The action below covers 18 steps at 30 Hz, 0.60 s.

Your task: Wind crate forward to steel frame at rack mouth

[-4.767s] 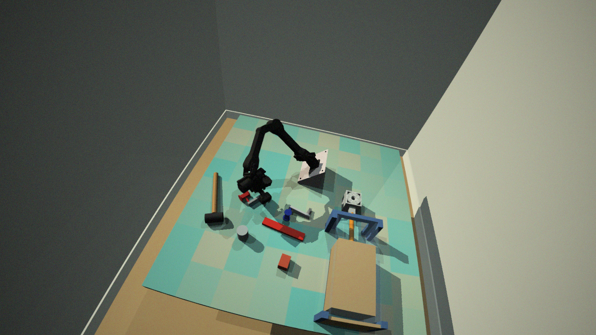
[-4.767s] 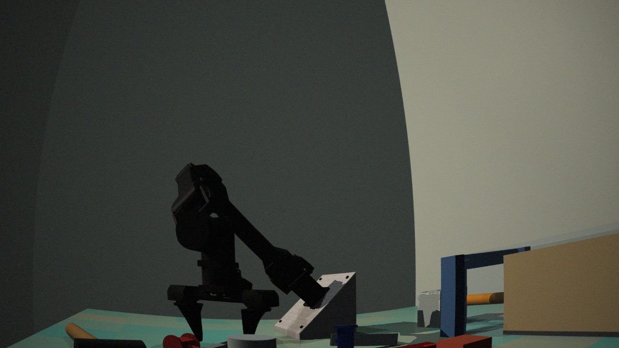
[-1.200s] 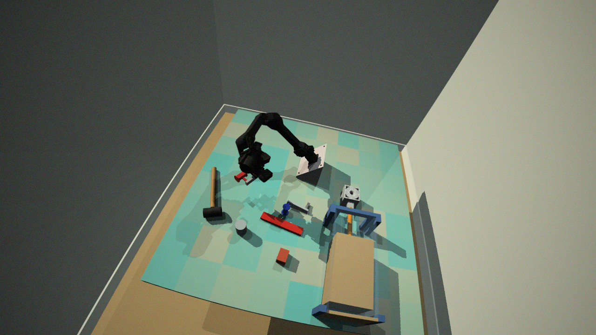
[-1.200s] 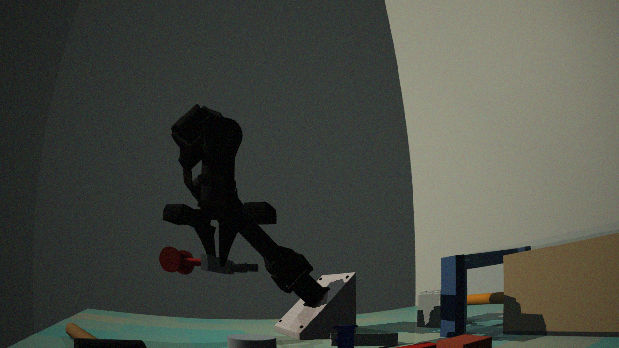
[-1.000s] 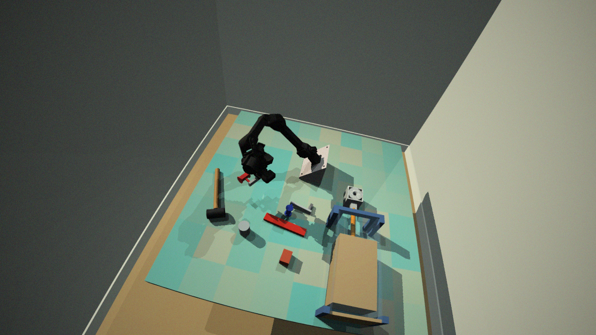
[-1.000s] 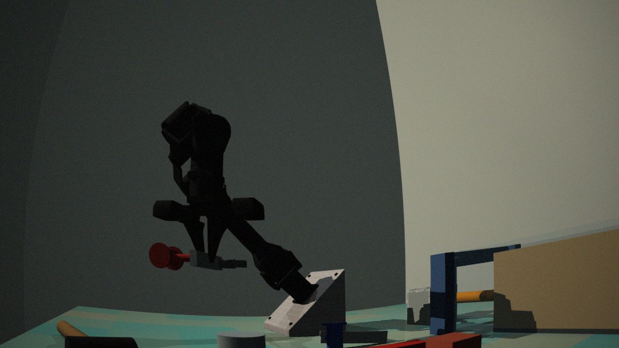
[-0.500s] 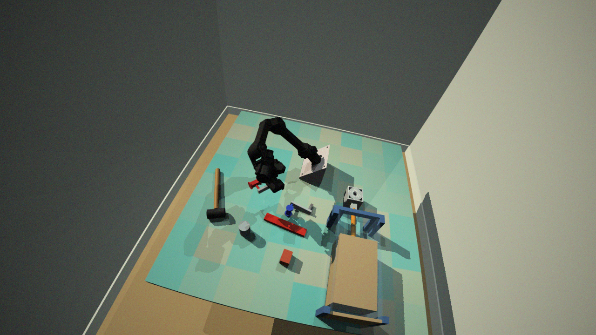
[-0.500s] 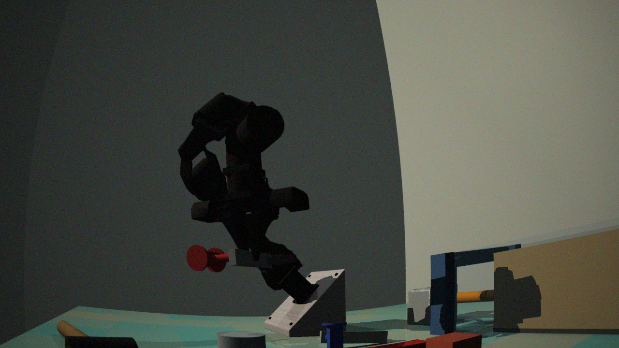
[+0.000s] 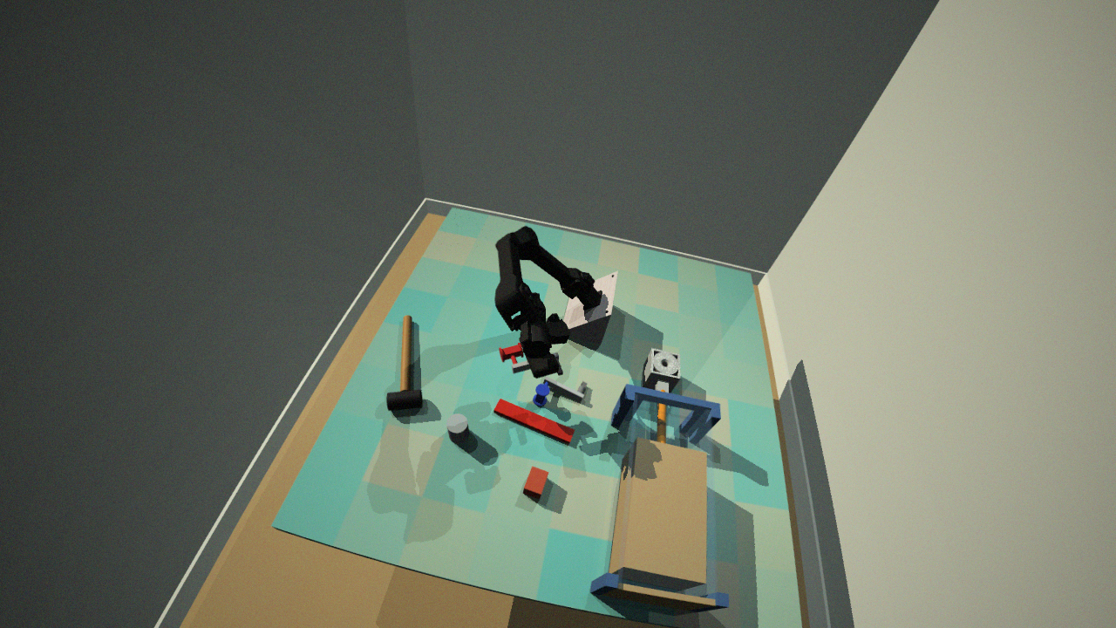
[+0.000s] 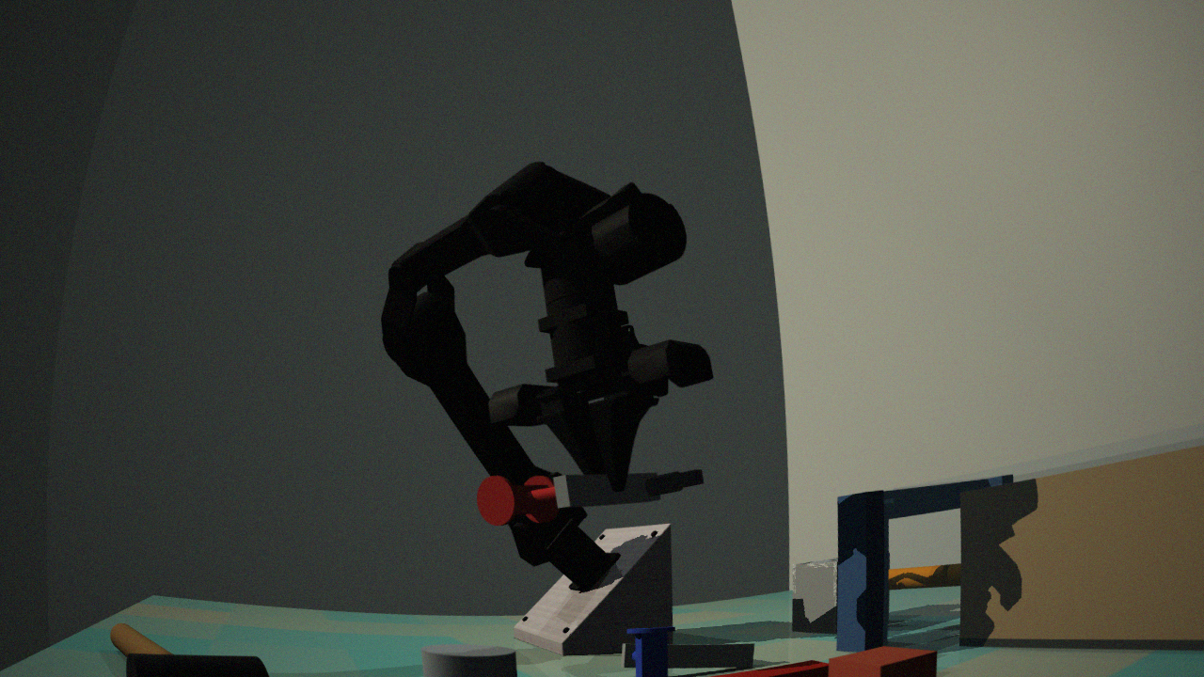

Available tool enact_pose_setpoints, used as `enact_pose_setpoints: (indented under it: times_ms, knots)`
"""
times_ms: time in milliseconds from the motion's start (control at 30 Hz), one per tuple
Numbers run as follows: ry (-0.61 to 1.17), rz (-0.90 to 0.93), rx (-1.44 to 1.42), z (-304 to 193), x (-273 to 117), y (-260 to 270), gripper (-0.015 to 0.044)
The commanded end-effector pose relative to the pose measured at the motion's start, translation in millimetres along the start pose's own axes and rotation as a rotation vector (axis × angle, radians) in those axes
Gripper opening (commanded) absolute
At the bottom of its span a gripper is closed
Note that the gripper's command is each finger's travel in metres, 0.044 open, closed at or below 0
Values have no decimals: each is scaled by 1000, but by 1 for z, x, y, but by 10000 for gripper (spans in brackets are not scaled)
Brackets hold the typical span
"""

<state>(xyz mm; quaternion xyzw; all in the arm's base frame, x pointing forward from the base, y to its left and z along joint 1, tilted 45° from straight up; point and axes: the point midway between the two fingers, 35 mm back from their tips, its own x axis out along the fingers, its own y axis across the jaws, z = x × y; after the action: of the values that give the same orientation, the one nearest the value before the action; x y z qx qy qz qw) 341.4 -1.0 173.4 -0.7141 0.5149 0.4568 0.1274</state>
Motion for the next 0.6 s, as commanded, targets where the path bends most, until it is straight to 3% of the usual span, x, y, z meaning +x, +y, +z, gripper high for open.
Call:
enact_pose_setpoints:
  times_ms: [0, 567]
  knots:
    - [-15, -12, 68, 25, -2, -19, 0]
    - [-64, 16, 330, 142, 2, -66, 0]
